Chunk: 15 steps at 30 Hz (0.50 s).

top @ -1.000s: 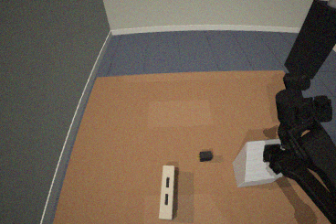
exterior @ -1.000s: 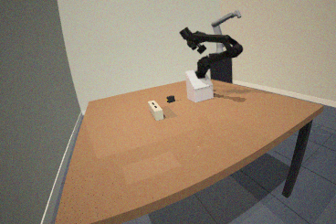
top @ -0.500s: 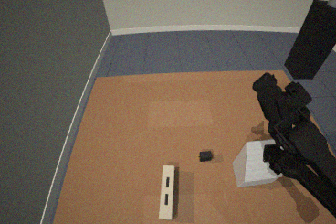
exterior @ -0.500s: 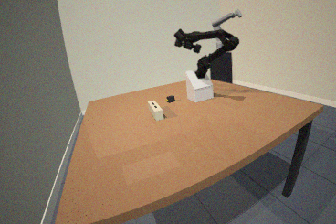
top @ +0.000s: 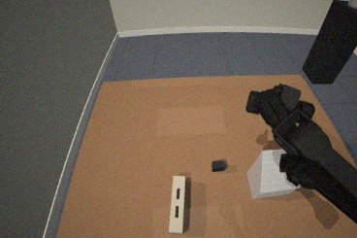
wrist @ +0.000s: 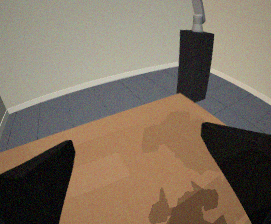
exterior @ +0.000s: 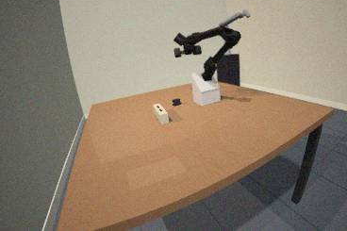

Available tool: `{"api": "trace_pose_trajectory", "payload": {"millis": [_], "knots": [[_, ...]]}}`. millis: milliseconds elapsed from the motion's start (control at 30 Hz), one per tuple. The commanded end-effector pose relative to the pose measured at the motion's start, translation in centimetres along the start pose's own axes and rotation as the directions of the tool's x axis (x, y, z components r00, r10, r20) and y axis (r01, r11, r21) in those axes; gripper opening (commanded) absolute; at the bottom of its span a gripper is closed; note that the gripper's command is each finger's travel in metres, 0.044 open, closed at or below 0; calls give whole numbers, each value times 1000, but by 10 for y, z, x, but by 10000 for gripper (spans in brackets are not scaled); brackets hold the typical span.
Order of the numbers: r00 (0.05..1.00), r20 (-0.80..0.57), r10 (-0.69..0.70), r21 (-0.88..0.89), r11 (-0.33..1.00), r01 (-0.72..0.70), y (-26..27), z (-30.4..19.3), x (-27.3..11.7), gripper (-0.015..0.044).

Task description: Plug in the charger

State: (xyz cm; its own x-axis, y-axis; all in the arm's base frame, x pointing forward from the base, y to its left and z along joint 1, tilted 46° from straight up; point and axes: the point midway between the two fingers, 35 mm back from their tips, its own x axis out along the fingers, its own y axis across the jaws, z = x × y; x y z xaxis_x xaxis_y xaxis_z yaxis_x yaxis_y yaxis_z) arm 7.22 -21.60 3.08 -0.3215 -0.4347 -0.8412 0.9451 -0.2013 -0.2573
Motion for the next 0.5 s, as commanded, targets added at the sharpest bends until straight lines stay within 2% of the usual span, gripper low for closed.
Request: {"api": "trace_pose_trajectory", "payload": {"millis": [0,467], "knots": [[997,-70,37,-142,989,-47,15,-13,2,440],[945,-301,125,-497,825,-268,59,-60,3,440]]}}
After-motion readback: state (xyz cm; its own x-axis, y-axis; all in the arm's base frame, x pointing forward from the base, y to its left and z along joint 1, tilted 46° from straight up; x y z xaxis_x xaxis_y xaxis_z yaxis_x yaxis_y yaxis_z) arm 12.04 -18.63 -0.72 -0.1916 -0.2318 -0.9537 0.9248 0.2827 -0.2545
